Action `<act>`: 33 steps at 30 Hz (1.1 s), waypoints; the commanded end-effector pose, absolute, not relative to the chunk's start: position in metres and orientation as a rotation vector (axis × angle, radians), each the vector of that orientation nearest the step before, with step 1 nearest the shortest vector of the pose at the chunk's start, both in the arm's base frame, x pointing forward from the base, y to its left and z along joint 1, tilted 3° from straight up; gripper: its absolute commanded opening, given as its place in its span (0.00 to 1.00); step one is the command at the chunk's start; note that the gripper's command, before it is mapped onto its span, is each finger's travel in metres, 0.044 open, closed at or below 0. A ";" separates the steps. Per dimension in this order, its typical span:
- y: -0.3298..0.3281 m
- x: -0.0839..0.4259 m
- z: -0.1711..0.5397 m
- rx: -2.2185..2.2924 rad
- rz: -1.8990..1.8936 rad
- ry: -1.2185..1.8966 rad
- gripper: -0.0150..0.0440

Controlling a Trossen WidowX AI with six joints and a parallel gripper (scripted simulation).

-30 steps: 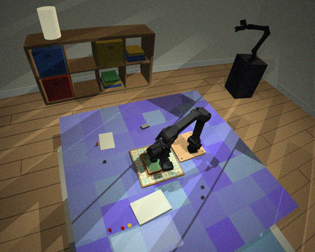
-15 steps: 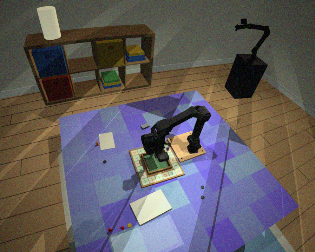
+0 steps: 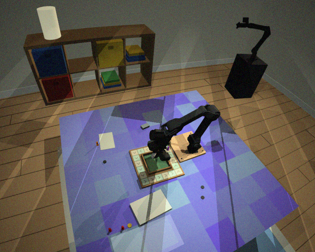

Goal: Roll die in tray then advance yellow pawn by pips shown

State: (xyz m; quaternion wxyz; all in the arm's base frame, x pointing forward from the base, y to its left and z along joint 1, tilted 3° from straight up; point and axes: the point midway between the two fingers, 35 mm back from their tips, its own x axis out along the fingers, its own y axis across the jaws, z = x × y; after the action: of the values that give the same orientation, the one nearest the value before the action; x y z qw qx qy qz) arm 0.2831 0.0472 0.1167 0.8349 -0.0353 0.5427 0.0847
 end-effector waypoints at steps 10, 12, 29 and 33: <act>0.047 0.285 0.115 -0.023 0.187 0.713 0.25; 0.047 0.285 0.115 -0.019 0.188 0.668 0.25; 0.040 0.250 0.134 -0.019 0.188 0.666 0.25; 0.040 0.252 0.135 -0.015 0.184 0.663 0.25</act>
State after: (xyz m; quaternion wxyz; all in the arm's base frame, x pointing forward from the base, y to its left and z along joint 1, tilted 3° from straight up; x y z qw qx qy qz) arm 0.2519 0.0395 0.1354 0.9413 -0.0075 0.3252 0.0900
